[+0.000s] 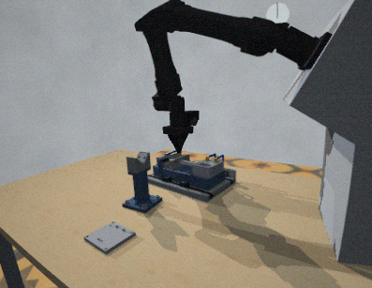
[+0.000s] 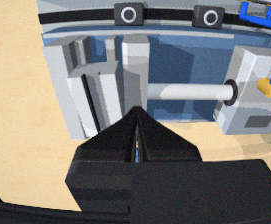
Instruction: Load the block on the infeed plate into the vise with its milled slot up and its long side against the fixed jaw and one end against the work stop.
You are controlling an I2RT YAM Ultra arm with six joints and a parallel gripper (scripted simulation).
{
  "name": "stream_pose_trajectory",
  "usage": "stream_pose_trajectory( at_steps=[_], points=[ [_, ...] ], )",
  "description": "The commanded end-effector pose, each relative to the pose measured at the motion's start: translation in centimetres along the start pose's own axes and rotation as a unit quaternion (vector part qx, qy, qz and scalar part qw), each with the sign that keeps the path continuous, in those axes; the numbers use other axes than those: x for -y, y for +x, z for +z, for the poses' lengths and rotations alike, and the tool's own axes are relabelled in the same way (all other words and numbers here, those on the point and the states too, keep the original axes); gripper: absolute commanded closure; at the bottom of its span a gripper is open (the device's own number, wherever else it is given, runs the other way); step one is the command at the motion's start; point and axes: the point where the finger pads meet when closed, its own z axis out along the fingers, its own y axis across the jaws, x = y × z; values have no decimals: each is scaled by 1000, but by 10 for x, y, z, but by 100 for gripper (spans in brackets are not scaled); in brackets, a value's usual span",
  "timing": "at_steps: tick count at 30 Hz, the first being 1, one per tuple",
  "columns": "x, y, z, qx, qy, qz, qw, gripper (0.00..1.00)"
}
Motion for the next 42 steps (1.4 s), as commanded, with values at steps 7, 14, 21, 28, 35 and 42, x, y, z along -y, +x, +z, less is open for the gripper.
stream_pose_trajectory(
  at_steps=[7,14,21,28,35,42],
  points=[
    [-10,-10,-5,13,-7,3,1000,100],
    [-12,-11,-5,13,-12,-1,1000,100],
    [-12,-11,-5,13,-13,-3,1000,100],
    [-12,-11,-5,13,-13,-3,1000,100],
    [-12,-11,-5,13,-13,-3,1000,100],
    [-12,-11,-5,13,-13,-3,1000,100]
  ],
)
